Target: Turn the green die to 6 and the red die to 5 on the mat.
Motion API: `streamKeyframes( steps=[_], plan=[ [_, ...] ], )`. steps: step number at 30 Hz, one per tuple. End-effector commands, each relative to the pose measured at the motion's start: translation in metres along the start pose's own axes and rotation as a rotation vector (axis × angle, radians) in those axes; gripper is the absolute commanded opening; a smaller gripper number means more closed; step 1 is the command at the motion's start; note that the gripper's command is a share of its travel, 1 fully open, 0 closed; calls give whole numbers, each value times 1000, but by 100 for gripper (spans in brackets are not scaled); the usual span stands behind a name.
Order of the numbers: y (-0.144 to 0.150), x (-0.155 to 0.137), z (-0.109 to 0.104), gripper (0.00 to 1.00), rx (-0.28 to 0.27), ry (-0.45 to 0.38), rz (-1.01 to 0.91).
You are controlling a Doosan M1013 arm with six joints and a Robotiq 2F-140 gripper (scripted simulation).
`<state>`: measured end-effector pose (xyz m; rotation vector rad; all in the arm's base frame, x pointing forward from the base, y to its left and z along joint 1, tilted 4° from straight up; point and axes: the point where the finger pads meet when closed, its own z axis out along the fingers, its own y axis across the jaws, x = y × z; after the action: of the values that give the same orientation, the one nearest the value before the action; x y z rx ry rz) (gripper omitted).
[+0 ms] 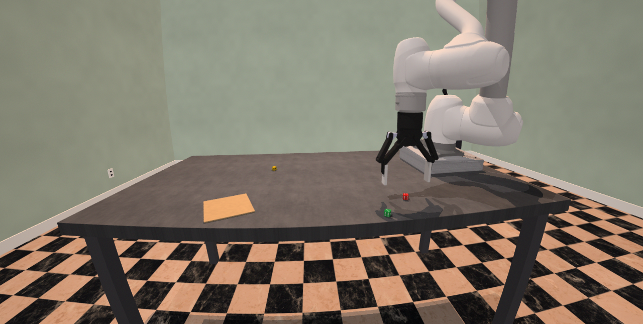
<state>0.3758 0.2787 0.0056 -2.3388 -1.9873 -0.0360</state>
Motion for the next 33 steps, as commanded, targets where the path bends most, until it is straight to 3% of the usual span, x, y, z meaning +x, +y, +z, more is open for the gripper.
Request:
streamKeyframes(
  steps=[1,15,24,33],
  plan=[
    [-1,1,0,100,-2,4,6],
    [35,36,0,100,-2,4,6],
    [86,85,0,100,-2,4,6],
    [93,91,0,100,-2,4,6]
  ],
)
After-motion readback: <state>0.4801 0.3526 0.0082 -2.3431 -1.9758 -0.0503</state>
